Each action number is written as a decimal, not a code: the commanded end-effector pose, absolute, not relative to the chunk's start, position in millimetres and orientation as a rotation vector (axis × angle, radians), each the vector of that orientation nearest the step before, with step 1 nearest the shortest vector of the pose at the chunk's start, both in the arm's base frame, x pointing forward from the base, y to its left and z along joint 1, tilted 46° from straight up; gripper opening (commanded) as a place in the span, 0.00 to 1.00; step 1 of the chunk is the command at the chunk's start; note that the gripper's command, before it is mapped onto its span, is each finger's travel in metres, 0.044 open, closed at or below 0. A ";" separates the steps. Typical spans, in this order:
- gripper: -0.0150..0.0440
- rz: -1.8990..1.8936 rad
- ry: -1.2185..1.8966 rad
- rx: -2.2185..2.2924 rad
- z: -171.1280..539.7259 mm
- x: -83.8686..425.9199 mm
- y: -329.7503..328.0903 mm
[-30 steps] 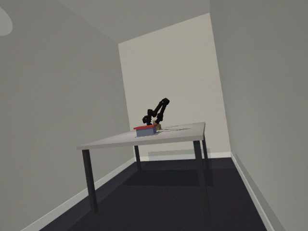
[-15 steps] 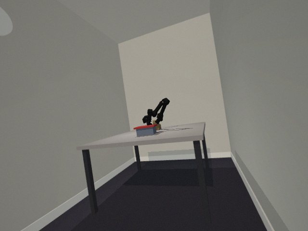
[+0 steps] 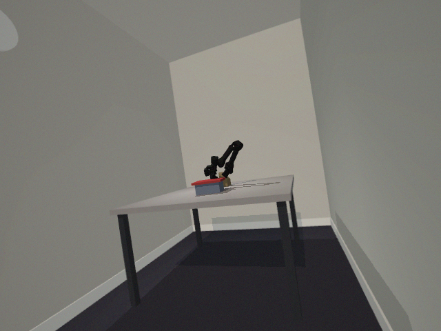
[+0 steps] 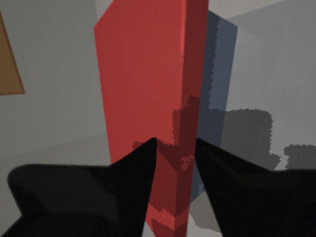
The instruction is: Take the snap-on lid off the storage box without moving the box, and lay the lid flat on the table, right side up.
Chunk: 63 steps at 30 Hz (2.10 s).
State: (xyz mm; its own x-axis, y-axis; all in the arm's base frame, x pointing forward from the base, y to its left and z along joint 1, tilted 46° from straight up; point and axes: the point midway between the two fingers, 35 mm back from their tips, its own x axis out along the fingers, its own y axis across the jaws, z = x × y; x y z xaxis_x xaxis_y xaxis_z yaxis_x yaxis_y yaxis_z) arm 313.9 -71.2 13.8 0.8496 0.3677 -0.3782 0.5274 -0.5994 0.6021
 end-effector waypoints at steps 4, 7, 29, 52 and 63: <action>0.25 -0.270 0.640 2.276 16.7 313.0 -74.6; 0.25 -0.270 0.640 2.276 17.1 312.8 -75.0; 0.25 -0.270 0.640 2.276 20.3 312.0 -78.0; 0.25 -0.274 0.640 2.278 20.7 313.1 -78.5; 0.25 -0.274 0.640 2.278 20.8 313.9 -78.6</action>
